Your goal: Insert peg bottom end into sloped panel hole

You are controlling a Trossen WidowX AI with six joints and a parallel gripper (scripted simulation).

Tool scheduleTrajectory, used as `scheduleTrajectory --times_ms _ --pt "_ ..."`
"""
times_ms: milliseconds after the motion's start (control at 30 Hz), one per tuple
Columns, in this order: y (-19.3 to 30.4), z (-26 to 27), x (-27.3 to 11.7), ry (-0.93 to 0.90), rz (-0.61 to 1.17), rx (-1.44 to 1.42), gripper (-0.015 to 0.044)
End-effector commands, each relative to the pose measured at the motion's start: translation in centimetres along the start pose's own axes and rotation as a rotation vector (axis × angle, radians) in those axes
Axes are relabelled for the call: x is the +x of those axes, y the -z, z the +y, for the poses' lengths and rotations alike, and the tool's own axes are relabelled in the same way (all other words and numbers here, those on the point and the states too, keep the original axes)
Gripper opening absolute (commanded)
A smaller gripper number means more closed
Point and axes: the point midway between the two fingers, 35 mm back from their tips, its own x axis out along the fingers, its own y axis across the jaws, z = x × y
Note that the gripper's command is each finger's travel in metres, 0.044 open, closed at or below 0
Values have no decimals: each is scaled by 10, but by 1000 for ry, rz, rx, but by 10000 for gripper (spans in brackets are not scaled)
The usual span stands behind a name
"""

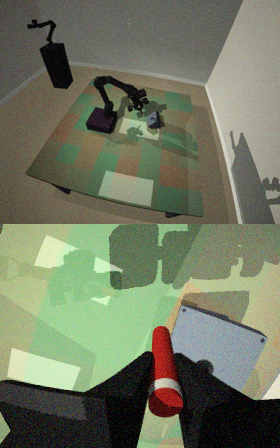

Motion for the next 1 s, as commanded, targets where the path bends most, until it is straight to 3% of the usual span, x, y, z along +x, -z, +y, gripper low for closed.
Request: scheduleTrajectory --times_ms 0,967 --pt "2 0 -1 29 4 36 0" --pt "21 0 -9 220 39 258 0"
